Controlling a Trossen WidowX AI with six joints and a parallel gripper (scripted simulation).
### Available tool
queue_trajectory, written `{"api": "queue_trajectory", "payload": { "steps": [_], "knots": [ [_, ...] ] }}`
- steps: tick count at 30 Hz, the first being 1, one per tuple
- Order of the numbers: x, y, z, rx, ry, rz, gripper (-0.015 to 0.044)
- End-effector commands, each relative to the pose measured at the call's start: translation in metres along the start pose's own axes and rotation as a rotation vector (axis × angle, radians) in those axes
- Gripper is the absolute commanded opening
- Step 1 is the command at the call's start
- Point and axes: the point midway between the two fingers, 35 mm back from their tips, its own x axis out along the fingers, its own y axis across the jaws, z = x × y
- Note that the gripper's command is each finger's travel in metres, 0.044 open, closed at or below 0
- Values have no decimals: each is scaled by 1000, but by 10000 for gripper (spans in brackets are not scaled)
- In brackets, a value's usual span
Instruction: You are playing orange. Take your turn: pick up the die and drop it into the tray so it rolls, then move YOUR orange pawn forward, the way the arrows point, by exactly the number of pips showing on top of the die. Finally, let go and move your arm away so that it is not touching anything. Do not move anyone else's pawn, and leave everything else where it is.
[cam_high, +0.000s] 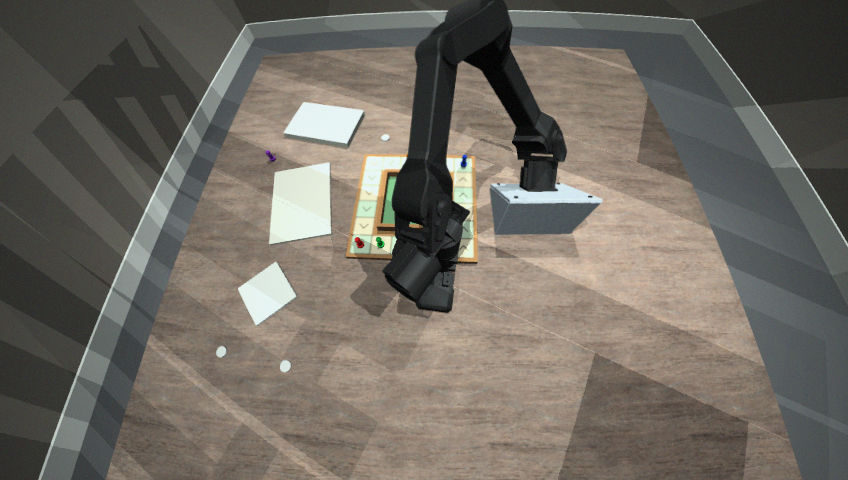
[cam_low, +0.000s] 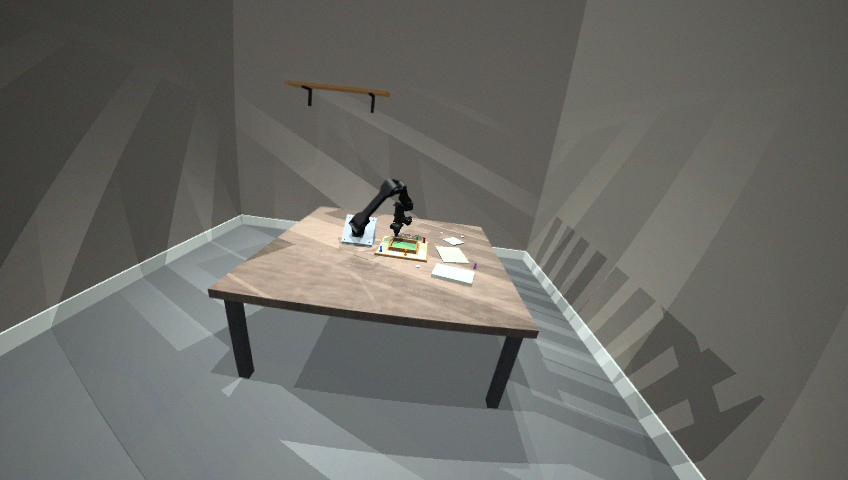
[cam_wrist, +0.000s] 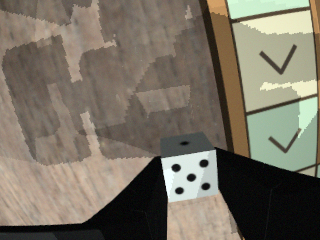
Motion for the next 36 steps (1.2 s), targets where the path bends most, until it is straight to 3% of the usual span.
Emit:
{"api": "queue_trajectory", "payload": {
  "steps": [1,2,21,36],
  "knots": [
    [0,0,-1,-7,4,-1,25],
    [-3,0,0,-8,4,-1,0],
    [-118,-2,8,-9,6,2,0],
    [-118,-27,28,-305,5,11,0]
  ]
}}
